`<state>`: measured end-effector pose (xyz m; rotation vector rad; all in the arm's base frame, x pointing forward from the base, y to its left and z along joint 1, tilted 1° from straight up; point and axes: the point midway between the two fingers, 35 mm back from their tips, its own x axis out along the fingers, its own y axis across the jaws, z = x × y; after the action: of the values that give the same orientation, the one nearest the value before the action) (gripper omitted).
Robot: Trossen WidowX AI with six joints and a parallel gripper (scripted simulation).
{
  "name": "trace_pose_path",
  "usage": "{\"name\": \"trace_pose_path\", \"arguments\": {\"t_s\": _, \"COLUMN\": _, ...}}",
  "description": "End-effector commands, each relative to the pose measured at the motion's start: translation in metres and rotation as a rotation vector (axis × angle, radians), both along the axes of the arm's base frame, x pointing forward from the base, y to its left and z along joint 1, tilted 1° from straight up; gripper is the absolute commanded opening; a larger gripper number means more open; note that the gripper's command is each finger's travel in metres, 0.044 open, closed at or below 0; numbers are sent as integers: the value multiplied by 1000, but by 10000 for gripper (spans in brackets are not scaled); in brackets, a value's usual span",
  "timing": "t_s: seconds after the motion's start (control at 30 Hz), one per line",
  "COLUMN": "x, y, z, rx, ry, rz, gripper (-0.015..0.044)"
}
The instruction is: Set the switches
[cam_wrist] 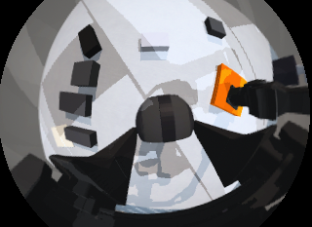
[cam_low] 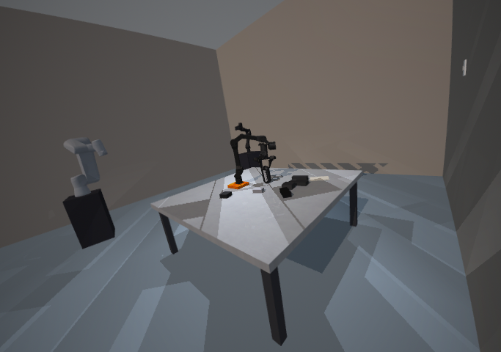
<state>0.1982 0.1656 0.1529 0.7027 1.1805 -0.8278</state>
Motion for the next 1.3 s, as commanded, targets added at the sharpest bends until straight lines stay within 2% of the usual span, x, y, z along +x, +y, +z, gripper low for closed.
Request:
{"name": "trace_pose_path", "arguments": {"t_s": 0.0, "x": -3, "y": 6, "z": 0, "rx": 21, "ry": 12, "rz": -2, "gripper": 337}}
{"name": "trace_pose_path", "arguments": {"t_s": 1.27, "x": -18, "y": 30, "z": -2, "rx": 99, "ry": 59, "rz": 3, "gripper": 338}}
